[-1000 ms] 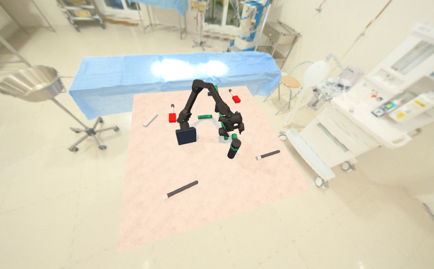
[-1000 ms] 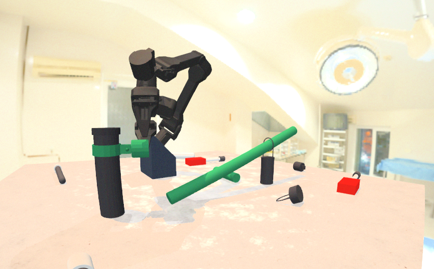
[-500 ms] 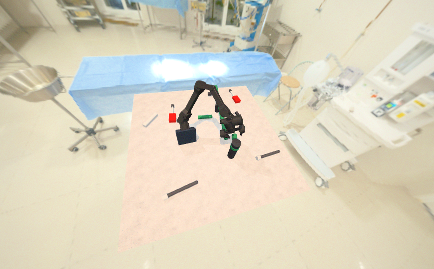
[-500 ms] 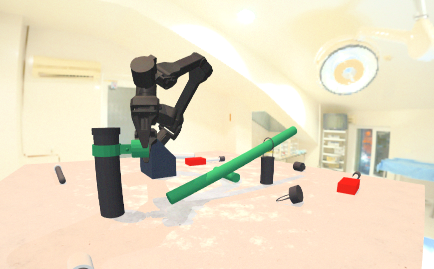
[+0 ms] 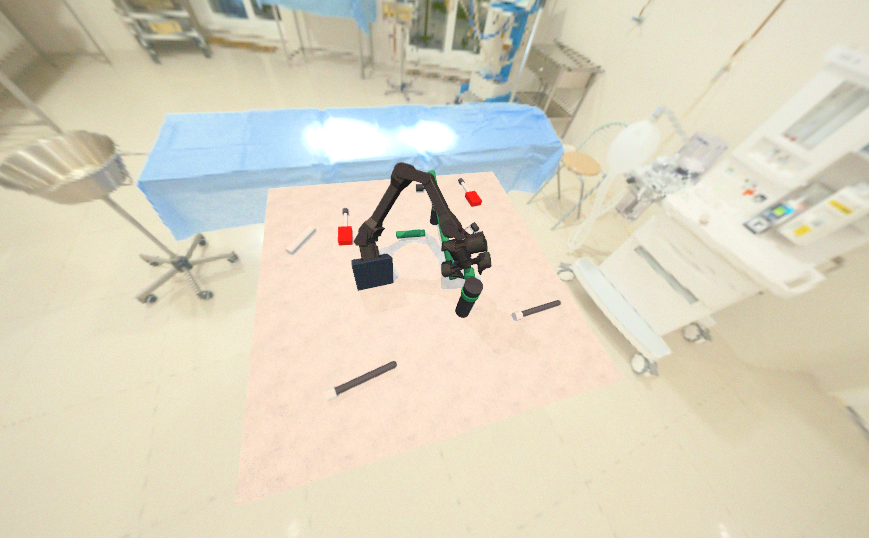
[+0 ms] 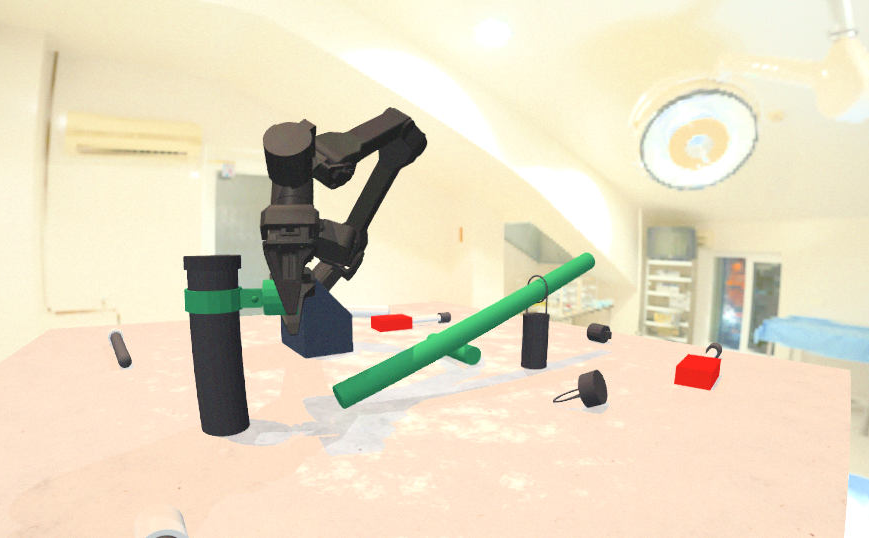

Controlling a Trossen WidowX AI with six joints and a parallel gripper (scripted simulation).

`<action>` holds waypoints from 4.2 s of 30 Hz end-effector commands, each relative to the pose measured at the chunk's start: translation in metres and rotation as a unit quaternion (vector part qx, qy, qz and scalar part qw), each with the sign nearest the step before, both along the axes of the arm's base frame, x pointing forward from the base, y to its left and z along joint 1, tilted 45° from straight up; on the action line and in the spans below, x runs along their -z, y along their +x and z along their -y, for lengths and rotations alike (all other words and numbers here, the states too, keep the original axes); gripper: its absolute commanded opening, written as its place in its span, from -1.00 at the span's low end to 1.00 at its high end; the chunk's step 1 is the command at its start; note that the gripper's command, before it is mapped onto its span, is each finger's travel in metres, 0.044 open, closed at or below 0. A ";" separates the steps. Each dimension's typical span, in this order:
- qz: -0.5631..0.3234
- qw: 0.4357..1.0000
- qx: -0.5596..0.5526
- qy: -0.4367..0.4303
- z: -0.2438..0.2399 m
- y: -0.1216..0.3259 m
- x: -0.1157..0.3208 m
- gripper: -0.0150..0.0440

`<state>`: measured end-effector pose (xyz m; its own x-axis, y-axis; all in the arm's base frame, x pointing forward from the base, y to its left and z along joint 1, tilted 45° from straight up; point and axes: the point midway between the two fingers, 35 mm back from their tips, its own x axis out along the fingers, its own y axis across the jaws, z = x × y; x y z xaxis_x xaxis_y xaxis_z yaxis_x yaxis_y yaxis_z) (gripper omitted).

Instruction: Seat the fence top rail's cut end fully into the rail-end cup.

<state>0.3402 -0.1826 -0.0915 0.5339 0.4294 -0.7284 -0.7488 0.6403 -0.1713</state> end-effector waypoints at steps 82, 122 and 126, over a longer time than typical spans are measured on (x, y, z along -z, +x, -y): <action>0.086 0.992 -0.090 -0.011 -0.007 -0.023 -0.002 -0.14; -0.224 0.844 0.343 0.346 -0.024 -0.024 -0.186 1.00; -0.260 0.797 0.389 0.383 -0.029 -0.027 -0.203 1.00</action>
<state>0.3168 -0.1648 0.0496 0.5536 0.5339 -0.6391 -0.3492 0.8456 0.4038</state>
